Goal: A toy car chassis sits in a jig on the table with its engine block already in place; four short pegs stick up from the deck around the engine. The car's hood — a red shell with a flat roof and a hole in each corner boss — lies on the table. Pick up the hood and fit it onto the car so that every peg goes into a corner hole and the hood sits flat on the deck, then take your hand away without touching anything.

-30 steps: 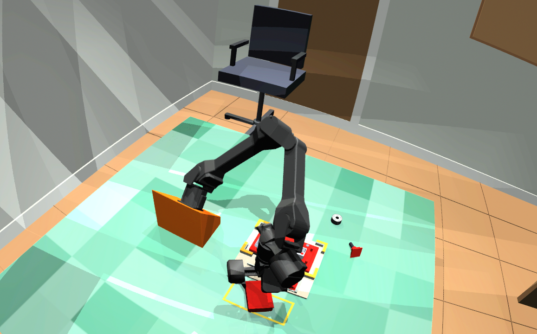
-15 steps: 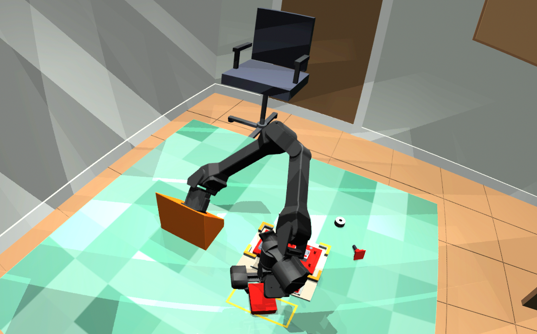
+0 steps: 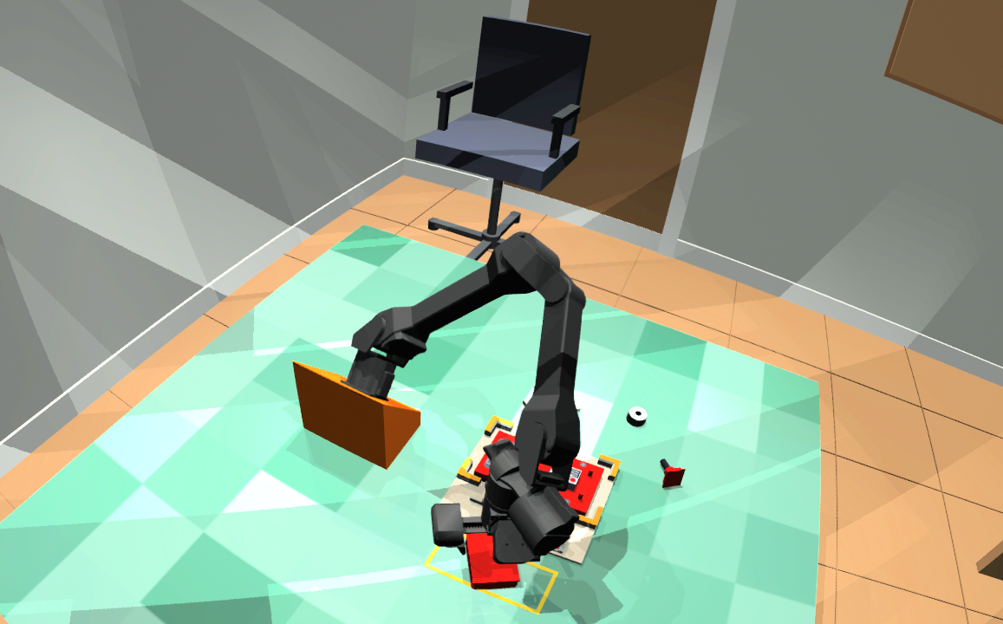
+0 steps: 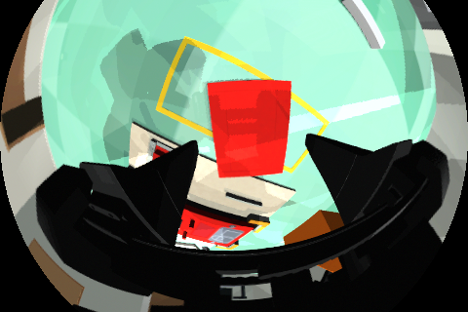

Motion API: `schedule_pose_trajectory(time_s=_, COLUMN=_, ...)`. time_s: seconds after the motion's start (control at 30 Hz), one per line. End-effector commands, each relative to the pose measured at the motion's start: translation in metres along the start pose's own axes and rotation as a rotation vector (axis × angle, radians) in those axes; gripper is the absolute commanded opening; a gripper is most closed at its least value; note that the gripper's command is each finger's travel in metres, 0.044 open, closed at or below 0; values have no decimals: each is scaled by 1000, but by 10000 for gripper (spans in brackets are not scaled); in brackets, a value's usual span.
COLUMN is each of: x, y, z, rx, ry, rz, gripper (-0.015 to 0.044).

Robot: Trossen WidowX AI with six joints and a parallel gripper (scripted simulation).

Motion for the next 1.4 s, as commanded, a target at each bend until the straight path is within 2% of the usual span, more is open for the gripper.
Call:
schedule_pose_trajectory(time_s=0.0, x=0, y=1, z=-5, rx=4, ry=-2, rz=-4, gripper=440)
schedule_pose_trajectory(time_s=1.37, x=0, y=2, z=-29, rx=5, ry=-3, rz=-4, gripper=440)
Point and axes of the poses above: the point midway between the two fingers, 35 mm back from their tips, its own z axis back along the fingers, its own x axis across the jaws, y = z × x, the point moved 4 cm from there along z, back along the fingers, and after that the axes turned 8 degrees about z, right-handed, at the moved point
